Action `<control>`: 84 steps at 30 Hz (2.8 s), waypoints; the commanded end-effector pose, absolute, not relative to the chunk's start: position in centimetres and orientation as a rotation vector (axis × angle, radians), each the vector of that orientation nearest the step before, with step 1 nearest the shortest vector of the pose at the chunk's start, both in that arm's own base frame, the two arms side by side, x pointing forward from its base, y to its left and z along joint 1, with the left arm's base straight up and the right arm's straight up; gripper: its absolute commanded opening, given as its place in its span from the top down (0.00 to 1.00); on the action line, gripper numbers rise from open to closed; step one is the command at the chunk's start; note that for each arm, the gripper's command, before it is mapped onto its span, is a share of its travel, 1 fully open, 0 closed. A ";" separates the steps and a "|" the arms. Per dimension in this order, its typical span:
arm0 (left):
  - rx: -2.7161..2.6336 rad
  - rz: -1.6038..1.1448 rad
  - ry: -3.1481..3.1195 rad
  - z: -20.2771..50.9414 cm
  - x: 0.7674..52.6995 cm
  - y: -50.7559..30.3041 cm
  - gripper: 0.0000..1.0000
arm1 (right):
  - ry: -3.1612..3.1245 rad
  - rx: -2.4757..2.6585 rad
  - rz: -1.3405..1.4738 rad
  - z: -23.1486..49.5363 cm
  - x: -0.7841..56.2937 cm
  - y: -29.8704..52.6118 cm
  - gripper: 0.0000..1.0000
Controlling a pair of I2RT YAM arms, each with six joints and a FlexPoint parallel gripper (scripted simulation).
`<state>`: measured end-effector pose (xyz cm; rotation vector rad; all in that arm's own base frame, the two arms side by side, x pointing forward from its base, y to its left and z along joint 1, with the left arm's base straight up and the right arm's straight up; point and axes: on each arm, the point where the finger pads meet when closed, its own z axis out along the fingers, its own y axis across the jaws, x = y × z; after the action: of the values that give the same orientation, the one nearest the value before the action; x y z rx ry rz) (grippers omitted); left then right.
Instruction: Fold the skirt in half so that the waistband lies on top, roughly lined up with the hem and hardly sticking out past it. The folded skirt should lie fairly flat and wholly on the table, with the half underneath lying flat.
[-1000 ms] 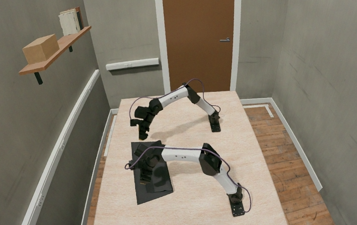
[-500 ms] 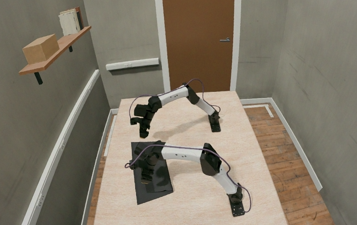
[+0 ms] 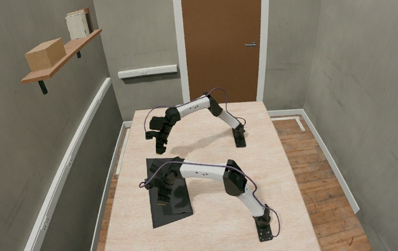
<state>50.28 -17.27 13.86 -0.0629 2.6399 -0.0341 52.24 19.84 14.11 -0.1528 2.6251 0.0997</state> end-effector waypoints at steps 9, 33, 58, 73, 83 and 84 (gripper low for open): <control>-0.063 -0.052 2.606 15.2 50.8 -17.5 0.10 | 2.605 -0.154 0.109 15.2 52.4 19.9 0.10; 0.044 -0.030 2.594 17.0 43.2 -13.7 0.10 | 2.588 0.013 0.007 17.0 45.4 14.8 0.10; 0.049 -0.012 2.633 18.6 27.1 -6.2 0.10 | 2.631 -0.017 0.006 18.0 30.3 5.6 0.10; 0.043 -0.013 2.612 20.1 22.6 -4.0 0.10 | 2.629 -0.016 0.010 19.5 21.5 0.0 0.10; 0.043 -0.013 2.612 20.1 22.6 -4.0 0.10 | 2.613 -0.013 0.003 20.1 20.8 -0.8 0.10; 0.043 -0.013 2.612 20.1 22.6 -4.0 0.10 | 2.613 -0.013 0.003 20.1 20.8 -0.8 0.10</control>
<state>22.39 -3.95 19.81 0.0418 2.6223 -0.0024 20.97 -1.03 20.04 0.0168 2.6081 -0.0131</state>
